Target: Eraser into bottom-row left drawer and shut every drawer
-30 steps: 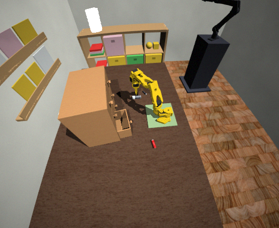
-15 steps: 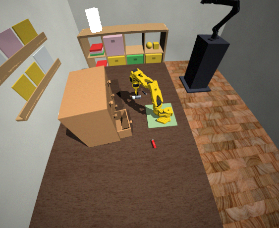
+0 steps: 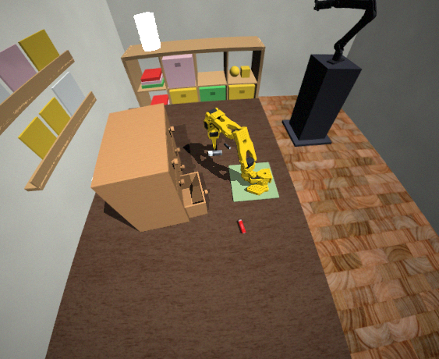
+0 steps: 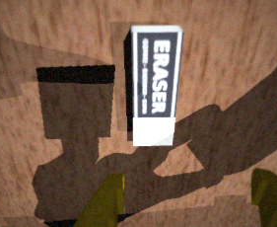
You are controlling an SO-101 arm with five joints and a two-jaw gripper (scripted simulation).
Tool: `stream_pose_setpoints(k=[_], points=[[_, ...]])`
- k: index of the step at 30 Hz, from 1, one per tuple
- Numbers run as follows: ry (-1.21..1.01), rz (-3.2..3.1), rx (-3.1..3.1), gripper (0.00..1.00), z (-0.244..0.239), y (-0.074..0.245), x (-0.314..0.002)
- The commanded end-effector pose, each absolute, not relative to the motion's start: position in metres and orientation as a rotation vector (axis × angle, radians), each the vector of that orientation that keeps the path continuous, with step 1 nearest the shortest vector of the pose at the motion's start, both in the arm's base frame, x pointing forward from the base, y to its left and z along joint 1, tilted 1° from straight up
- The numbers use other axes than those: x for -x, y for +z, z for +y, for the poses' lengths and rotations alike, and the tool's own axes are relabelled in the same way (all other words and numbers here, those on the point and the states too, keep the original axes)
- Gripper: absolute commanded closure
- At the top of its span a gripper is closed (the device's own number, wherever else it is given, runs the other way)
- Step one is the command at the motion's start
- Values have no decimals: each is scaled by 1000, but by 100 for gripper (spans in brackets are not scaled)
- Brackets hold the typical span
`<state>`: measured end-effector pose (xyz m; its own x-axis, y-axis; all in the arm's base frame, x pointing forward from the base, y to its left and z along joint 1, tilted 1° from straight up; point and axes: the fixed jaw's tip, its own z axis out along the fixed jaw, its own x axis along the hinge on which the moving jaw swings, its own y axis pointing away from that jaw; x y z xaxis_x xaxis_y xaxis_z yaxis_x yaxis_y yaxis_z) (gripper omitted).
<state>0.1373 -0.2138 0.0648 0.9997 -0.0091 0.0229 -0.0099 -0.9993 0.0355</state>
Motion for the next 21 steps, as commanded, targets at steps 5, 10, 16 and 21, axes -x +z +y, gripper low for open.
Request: stream_pose_setpoints(k=[5,10,16,21], points=[[31,-16,-3111,73,-215,64,-135],[24,-16,-3118,73,-215,60,-135],[10,-17,-3132,73,-215,53,-136],[3,-17,-3139,73,-215,49,-136]])
